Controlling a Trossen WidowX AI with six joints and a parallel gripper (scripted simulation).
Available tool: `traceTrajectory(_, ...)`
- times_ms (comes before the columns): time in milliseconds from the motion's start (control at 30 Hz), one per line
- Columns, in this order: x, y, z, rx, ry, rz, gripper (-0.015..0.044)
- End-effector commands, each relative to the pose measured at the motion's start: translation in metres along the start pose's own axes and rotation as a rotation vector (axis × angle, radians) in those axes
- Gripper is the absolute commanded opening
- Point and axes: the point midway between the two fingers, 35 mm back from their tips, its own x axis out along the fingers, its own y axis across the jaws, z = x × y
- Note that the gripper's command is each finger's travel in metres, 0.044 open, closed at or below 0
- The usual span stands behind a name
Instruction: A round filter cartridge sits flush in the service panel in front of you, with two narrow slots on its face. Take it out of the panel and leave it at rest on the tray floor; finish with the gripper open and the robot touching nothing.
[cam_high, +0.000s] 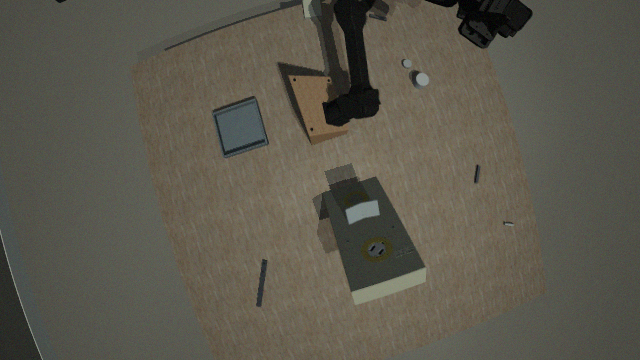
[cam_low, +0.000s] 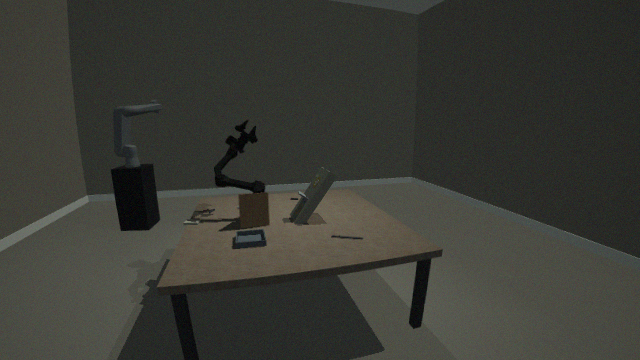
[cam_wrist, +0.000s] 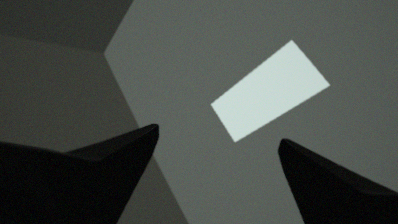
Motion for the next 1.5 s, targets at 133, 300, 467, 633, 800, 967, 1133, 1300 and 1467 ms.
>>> traceTrajectory(133,0.01,0.02,0.03,0.007,-0.053,0.026,0.0269)
traceTrajectory(300,0.033,0.077,0.085,0.066,-0.159,0.138,0.0138)
traceTrajectory(467,0.057,0.151,0.123,0.233,-0.214,0.322,0.0091)
traceTrajectory(633,0.069,0.225,0.141,0.414,-0.216,0.549,0.0091)
traceTrajectory(800,0.072,0.296,0.142,0.622,-0.141,0.788,0.0091)
traceTrajectory(967,0.065,0.366,0.13,0.87,0.028,1.039,0.0091)
traceTrajectory(1133,0.047,0.427,0.109,1.14,0.292,1.273,0.0091)
traceTrajectory(1300,0.019,0.476,0.083,1.445,0.667,1.466,0.0091)
traceTrajectory(1467,-0.014,0.509,0.055,1.779,1.166,1.586,0.0091)
